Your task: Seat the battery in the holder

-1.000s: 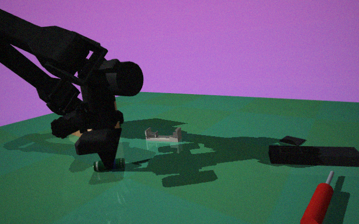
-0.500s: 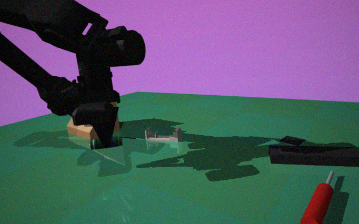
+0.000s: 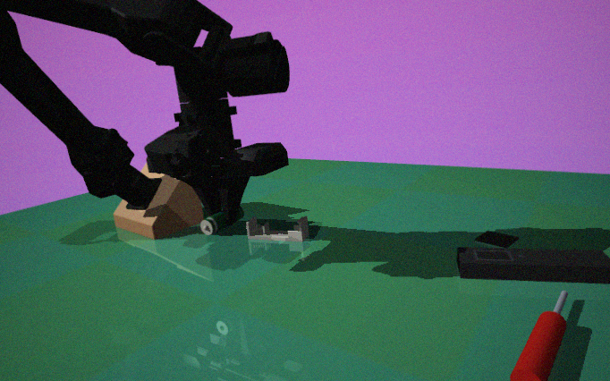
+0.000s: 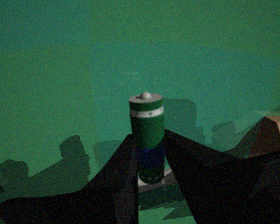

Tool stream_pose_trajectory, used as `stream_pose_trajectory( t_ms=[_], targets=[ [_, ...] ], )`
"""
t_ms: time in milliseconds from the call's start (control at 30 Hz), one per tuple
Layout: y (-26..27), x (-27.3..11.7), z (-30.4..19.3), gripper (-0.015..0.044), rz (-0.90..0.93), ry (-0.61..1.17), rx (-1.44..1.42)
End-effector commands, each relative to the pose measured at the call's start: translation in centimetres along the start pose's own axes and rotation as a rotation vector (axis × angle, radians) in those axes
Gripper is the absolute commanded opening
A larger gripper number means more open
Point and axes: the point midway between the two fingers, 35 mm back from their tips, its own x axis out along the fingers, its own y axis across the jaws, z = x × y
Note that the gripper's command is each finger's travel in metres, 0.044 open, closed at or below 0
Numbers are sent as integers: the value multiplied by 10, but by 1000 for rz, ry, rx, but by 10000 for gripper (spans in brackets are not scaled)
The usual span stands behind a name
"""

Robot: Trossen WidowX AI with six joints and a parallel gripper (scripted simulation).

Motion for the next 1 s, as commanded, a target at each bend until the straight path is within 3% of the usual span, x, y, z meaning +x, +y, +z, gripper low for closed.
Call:
stream_pose_trajectory(
  t_ms=[0,800,967],
  targets=[
    [3,-2,-15,63,-4,9,-206],
    [-2,-13,-119,63,-2,24,-1686],
    [-3,-14,-125,63,-3,23,-1778]
  ],
)
